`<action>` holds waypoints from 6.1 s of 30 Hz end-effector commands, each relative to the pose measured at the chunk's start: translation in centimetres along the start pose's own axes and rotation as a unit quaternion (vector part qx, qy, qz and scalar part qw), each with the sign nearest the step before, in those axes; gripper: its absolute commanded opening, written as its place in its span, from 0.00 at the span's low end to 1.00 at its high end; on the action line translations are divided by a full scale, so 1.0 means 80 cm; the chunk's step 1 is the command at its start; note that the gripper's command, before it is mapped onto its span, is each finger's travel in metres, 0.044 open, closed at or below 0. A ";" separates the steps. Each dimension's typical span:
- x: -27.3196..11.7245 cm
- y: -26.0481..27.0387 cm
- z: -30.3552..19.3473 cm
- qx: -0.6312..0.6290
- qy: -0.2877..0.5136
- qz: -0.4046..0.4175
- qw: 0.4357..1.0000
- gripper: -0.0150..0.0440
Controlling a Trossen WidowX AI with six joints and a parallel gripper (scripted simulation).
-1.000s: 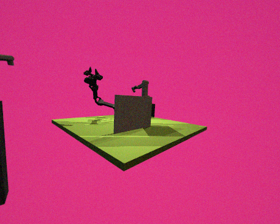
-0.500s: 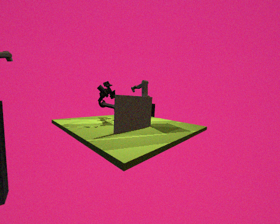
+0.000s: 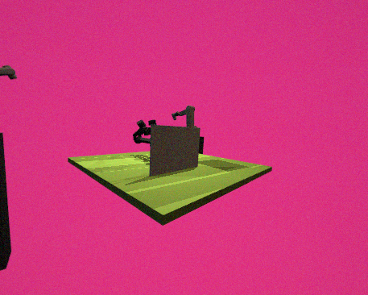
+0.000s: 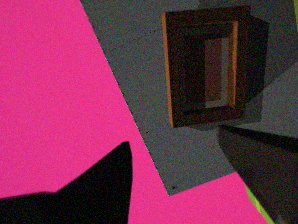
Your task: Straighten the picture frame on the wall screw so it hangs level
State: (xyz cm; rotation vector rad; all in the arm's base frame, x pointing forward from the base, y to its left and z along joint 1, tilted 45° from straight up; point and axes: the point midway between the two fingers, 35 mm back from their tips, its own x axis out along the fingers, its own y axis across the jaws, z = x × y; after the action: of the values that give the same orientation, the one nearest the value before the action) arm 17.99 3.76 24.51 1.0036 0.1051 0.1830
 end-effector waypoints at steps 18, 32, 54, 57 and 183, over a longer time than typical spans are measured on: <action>0.000 -0.002 0.000 -0.004 -0.002 -0.003 1.000 0.69; 0.000 -0.002 0.000 -0.004 -0.002 -0.003 1.000 0.69; 0.000 -0.002 0.000 -0.004 -0.002 -0.003 1.000 0.69; 0.000 -0.002 0.000 -0.004 -0.002 -0.003 1.000 0.69; 0.237 -0.042 0.031 0.029 -0.002 0.011 1.000 0.69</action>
State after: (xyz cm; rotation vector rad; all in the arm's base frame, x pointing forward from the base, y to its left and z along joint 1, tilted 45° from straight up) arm 37.26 3.82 22.85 1.0582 0.0994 0.2001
